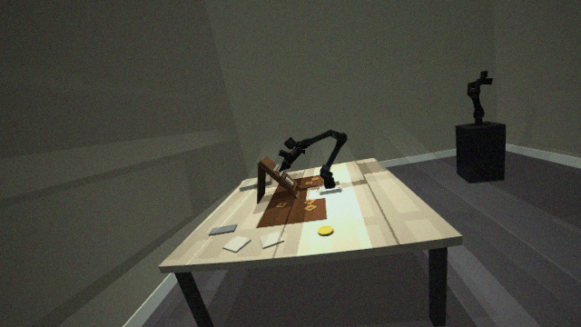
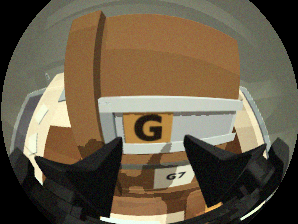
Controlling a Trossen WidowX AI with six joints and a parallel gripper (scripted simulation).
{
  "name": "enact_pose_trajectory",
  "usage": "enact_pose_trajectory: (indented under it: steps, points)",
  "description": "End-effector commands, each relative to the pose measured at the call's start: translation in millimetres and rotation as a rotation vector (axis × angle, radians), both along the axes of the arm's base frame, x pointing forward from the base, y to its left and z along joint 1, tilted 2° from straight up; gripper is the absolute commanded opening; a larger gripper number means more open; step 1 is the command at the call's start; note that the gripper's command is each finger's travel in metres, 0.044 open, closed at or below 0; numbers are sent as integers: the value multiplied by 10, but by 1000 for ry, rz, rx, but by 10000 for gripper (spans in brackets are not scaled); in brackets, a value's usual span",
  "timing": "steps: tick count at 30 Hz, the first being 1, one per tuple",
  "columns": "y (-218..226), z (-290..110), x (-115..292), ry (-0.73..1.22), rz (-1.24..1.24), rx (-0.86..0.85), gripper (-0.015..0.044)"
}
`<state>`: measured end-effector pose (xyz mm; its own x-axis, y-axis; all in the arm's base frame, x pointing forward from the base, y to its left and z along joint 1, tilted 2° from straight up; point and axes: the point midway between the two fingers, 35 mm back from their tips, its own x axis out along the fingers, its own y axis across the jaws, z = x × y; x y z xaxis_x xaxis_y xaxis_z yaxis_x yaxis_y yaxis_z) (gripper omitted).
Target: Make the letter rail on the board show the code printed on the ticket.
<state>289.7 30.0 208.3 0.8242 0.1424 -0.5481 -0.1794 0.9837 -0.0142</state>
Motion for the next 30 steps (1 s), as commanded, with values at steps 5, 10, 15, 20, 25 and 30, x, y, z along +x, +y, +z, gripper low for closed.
enact_pose_trajectory:
  steps: [5, 10, 15, 20, 25, 30]
  points:
    - [-2, 25, -36, -5, 6, -1, 295]
    - [-4, 30, -49, -5, 6, -1, 295]
    - [-6, 36, -62, -5, 6, -1, 295]
    - [-8, 41, -74, -5, 6, -1, 295]
    - [-8, 48, -85, -5, 6, -1, 295]
    - [-8, 57, -96, -5, 6, -1, 295]
